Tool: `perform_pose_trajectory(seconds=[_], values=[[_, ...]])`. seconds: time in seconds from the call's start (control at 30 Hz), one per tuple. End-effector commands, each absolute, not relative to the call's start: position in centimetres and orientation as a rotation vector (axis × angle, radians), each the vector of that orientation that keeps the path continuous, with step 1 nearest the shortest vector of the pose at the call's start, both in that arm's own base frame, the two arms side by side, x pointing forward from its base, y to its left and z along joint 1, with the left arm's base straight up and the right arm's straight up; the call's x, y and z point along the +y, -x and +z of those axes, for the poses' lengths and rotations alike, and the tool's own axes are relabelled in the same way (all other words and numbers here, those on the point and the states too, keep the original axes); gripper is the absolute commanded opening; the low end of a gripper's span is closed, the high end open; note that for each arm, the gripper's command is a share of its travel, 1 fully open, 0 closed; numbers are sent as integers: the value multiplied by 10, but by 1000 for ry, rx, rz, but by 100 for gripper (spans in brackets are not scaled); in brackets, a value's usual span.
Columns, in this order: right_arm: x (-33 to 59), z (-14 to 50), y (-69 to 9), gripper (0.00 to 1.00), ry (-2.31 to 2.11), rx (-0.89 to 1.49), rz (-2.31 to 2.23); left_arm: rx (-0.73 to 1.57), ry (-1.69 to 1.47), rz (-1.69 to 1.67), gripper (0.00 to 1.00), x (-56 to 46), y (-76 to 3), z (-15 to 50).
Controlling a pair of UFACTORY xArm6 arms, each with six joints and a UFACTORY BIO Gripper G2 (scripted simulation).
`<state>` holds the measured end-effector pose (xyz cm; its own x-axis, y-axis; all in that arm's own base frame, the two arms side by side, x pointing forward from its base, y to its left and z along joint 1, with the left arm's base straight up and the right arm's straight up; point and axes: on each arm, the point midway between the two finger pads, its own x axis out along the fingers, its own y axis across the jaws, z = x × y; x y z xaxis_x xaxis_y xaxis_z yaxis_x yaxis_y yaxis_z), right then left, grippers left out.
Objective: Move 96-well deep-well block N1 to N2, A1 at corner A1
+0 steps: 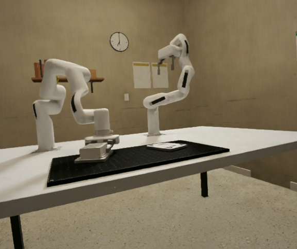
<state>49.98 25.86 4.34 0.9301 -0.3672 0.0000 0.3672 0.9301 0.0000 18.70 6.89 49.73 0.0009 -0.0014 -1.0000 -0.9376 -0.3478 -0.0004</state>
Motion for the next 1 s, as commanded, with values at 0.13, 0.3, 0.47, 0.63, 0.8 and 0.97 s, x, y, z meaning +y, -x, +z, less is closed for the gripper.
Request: perform_pose_trajectory(seconds=[0.13,0.3,0.47,0.63,0.8,0.97], values=[[259,45,-501,37,-3,-3,-376,1019,1467,1464,100,69,-187,498],[259,45,-501,37,-3,-3,-376,1019,1467,1464,100,69,-187,498],[259,56,-501,37,-3,-3,-376,1019,1467,1464,100,69,-187,498],[259,64,-501,37,-3,-3,-376,1019,1467,1464,100,69,-187,498],[259,77,-501,37,-3,-3,-376,1019,1467,1464,100,69,-187,498],[259,90,-501,37,-3,-3,-376,1019,1467,1464,100,69,-187,498]])
